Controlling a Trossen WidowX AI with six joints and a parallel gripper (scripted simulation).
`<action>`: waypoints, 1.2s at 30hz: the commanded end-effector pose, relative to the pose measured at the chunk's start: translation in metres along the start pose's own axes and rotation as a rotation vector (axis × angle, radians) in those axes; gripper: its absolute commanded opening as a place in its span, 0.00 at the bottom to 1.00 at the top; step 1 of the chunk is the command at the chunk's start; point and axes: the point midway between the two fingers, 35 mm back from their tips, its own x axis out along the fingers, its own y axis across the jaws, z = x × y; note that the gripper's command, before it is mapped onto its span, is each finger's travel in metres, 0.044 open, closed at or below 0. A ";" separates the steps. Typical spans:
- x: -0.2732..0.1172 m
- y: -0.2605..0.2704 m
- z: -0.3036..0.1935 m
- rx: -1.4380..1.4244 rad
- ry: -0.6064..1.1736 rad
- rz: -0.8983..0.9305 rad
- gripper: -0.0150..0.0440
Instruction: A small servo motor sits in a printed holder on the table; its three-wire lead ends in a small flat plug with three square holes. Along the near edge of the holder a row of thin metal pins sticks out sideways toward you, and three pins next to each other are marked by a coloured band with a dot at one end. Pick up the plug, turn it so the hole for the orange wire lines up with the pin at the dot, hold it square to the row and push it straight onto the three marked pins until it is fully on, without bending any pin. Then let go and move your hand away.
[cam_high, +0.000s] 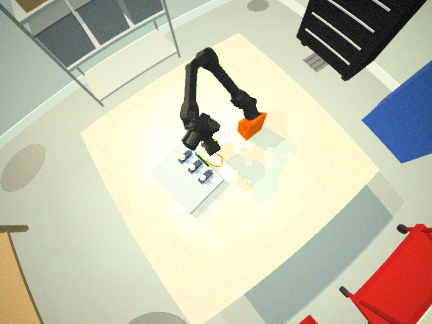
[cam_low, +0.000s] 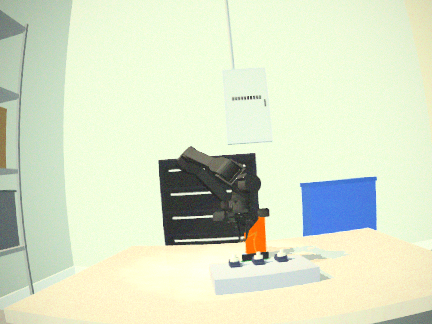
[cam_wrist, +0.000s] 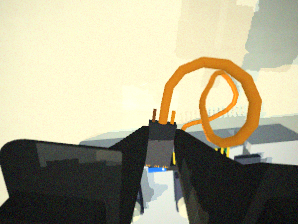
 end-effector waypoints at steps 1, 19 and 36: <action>0.004 0.006 0.011 -0.129 -0.005 0.007 0.25; 0.045 0.011 0.016 -0.209 -0.005 0.010 0.25; 0.041 0.003 -0.015 -0.207 -0.004 0.009 0.25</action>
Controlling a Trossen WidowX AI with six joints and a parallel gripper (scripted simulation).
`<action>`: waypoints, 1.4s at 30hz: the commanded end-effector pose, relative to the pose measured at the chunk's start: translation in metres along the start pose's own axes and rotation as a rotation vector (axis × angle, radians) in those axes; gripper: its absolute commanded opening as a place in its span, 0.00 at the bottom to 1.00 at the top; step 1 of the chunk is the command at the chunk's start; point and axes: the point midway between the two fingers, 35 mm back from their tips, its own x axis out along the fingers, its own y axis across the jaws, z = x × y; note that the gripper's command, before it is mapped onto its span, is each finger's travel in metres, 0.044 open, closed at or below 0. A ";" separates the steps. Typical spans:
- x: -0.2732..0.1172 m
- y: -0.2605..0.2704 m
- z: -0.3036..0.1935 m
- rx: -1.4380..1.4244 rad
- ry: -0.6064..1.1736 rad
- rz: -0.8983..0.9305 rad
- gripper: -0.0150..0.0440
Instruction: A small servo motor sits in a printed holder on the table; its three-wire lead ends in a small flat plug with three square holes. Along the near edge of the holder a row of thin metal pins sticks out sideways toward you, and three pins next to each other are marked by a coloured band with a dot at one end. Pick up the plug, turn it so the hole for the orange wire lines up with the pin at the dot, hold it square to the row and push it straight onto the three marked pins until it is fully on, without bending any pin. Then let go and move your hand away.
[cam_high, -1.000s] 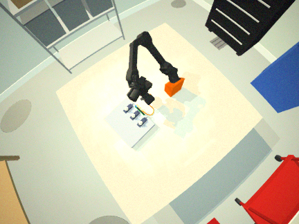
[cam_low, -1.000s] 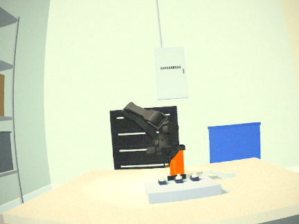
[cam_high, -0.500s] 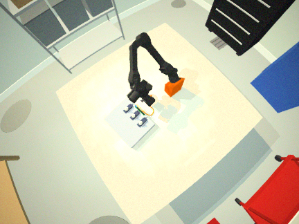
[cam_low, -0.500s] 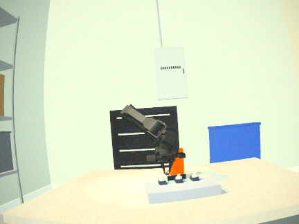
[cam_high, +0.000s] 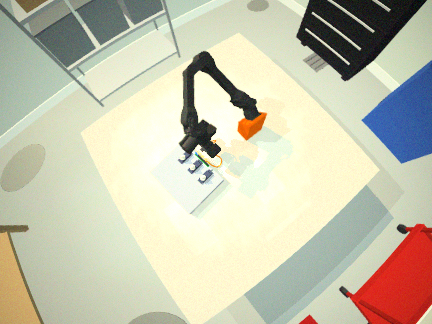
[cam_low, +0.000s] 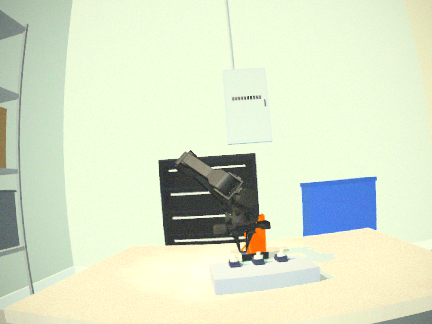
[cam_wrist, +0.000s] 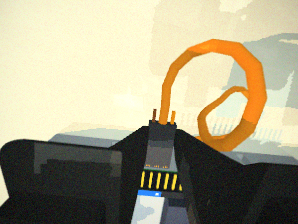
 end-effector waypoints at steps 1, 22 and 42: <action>-0.001 0.001 -0.004 0.001 0.003 0.003 0.25; 0.000 0.003 -0.015 0.001 0.003 0.003 0.25; 0.000 0.001 -0.028 0.002 0.004 0.003 0.25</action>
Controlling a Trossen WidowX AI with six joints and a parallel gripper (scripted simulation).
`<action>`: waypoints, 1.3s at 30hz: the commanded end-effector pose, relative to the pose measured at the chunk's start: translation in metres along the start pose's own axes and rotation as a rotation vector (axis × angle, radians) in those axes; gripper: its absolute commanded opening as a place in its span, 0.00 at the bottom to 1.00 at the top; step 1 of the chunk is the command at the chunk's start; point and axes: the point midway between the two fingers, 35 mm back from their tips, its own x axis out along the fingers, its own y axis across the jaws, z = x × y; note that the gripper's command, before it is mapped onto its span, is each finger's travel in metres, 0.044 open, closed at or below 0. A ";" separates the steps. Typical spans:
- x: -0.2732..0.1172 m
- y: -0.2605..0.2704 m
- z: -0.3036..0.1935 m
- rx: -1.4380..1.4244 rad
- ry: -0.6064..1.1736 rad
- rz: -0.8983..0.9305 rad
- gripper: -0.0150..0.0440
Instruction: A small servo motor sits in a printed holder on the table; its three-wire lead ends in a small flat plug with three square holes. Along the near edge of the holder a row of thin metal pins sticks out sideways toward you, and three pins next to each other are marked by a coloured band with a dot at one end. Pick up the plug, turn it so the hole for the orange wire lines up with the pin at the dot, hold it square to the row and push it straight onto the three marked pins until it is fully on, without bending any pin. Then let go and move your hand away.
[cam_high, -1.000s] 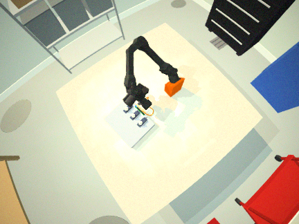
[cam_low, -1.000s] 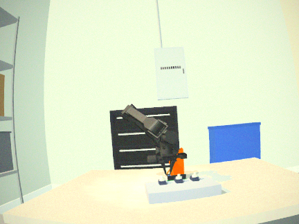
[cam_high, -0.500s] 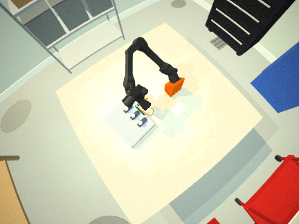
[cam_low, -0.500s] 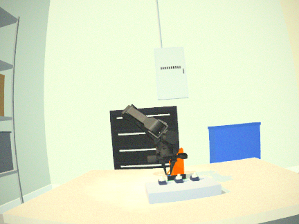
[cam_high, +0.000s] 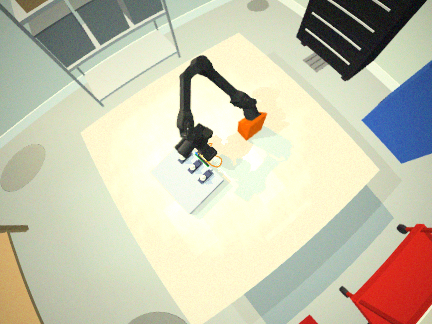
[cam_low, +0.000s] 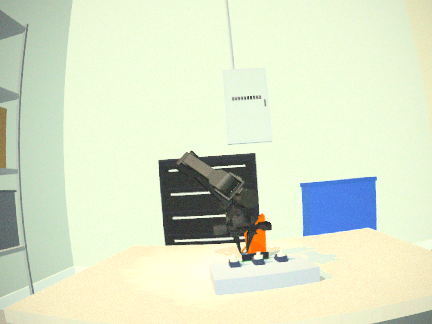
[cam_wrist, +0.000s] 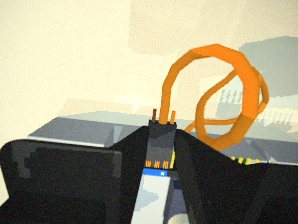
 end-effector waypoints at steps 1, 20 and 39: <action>-0.001 0.000 -0.006 0.002 0.006 -0.006 0.25; -0.058 0.001 -0.004 0.002 0.006 -0.008 1.00; -0.058 0.001 -0.004 0.002 0.006 -0.008 1.00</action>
